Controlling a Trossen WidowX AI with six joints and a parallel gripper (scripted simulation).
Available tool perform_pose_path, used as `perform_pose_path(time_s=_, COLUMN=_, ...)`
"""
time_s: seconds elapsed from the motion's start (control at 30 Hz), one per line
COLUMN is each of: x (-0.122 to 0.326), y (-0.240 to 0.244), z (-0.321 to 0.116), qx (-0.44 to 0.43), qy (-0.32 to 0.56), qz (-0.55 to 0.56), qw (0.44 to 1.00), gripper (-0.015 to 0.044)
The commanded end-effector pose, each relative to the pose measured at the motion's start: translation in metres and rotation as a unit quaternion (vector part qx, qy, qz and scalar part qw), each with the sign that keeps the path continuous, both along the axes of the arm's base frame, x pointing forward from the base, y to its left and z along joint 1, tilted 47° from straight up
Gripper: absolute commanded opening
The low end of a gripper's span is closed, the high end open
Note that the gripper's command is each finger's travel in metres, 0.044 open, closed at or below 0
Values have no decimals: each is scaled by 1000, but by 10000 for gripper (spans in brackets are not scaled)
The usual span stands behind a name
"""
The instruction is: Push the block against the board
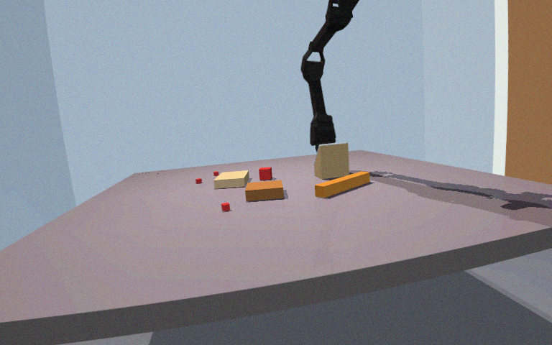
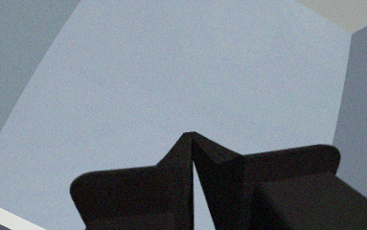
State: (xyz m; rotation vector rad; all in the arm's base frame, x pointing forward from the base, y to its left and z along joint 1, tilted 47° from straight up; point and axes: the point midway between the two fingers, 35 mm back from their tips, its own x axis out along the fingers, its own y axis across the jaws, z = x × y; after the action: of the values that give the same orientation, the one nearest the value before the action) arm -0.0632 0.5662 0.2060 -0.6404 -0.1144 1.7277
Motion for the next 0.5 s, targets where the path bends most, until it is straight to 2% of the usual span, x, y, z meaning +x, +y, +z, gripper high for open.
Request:
perform_pose_path(time_s=0.0, x=24, y=0, z=-30, qx=-47, qy=29, qz=-45, qw=997, gripper=0)
perform_pose_path(time_s=0.47, x=101, y=-24, z=-124, qx=-187, qy=121, qz=-209, qw=952, gripper=0)
